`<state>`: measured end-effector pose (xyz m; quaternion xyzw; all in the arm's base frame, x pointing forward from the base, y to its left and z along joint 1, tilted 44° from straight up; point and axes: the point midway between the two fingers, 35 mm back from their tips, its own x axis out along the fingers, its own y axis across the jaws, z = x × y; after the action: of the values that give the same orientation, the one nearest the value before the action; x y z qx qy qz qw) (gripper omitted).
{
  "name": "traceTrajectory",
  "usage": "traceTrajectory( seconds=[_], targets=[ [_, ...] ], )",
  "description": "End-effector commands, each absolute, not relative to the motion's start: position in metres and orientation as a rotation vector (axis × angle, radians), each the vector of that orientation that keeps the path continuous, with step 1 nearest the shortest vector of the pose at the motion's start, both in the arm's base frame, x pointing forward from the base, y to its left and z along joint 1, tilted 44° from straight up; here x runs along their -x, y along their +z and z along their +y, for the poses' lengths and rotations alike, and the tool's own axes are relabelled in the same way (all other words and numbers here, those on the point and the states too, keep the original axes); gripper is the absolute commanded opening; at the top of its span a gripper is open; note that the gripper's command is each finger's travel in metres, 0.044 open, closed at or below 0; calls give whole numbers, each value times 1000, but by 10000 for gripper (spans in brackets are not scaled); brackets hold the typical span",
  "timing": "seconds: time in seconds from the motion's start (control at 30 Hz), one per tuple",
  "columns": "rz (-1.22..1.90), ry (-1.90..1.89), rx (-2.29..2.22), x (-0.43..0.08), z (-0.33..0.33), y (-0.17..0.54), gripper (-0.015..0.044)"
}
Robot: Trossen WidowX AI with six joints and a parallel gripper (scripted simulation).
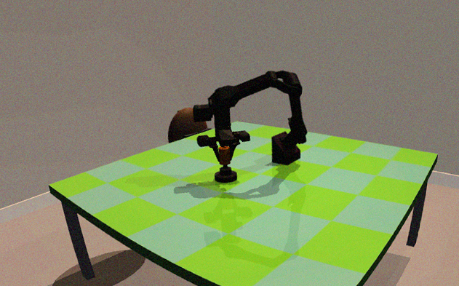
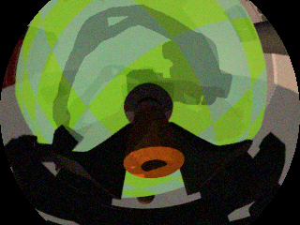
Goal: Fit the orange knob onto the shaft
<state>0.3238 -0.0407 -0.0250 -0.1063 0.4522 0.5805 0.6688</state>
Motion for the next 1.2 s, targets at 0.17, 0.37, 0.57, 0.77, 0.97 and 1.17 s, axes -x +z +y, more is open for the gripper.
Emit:
traceTrajectory(
  seconds=[0.17,0.37,0.57,0.77,0.97,1.17],
  targets=[
    [1009,1314,247,-323,-39,-27,0],
    [1009,1314,247,-324,-39,-27,0],
    [1009,1314,247,-324,-41,-23,0],
    [928,1379,342,-325,-42,-23,0],
    [872,1420,406,-323,-41,-26,0],
    [872,1420,406,-323,-39,-27,0]
  ],
)
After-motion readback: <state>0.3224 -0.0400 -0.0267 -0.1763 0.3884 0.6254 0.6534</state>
